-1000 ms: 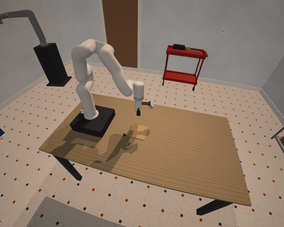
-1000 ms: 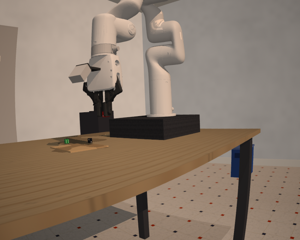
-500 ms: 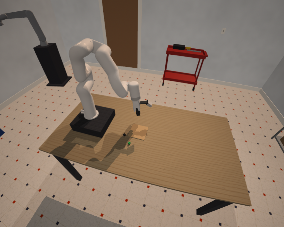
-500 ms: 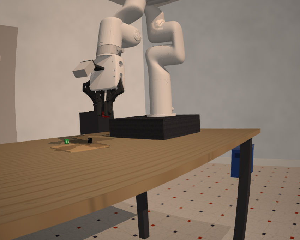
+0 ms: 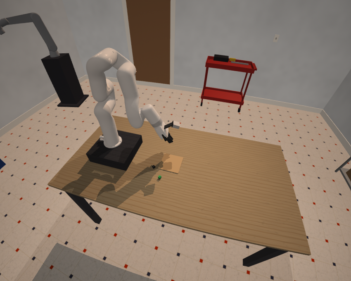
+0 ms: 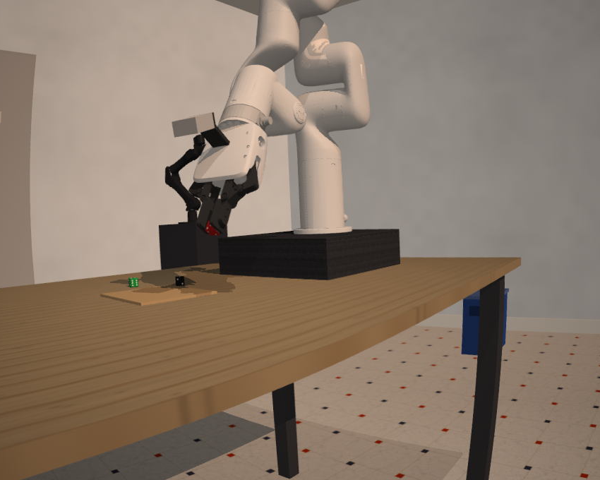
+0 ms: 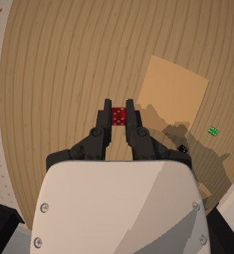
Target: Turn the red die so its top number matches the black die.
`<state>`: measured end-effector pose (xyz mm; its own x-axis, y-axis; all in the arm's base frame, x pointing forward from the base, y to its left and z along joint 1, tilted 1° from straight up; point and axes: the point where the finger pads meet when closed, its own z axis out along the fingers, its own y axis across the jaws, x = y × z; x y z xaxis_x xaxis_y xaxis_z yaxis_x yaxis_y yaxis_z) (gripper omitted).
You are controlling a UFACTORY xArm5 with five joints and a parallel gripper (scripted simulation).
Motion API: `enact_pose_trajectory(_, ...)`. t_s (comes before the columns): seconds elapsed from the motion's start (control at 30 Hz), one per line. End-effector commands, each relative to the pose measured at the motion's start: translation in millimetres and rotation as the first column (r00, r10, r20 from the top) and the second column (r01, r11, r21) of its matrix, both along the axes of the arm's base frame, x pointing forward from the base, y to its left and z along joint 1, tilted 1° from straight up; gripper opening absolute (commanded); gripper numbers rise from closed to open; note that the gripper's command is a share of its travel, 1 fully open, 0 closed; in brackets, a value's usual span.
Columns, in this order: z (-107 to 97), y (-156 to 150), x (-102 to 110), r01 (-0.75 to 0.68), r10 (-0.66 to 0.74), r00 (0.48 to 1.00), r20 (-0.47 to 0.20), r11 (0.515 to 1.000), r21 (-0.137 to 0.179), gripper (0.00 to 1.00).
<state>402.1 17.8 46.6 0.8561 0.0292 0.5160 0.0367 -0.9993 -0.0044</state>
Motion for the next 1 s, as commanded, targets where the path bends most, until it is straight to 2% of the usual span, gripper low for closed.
enact_pose_trajectory(0.0, -2, 0, 1, 0.0, -0.001, 0.984, 0.176, 1.0, 0.009, 0.11)
enact_pose_trajectory(0.03, -2, 0, 1, 0.0, -0.001, 0.984, 0.179, 1.0, 0.009, 0.11)
enact_pose_trajectory(0.13, -2, 0, 1, -0.003, 0.001, 0.967, 0.253, 1.0, 0.01, 0.11)
enact_pose_trajectory(0.2, -2, 0, 1, -0.003, 0.001, 0.967, 0.253, 1.0, 0.01, 0.11)
enact_pose_trajectory(0.4, -2, 0, -1, -0.007, 0.004, 0.945, 0.327, 1.0, 0.008, 0.11)
enact_pose_trajectory(0.77, -3, 0, -2, -0.007, 0.003, 0.942, 0.335, 1.0, 0.009, 0.11)
enact_pose_trajectory(0.97, -12, 1, -2, -0.002, -0.004, 0.939, 0.343, 1.0, 0.018, 0.11)
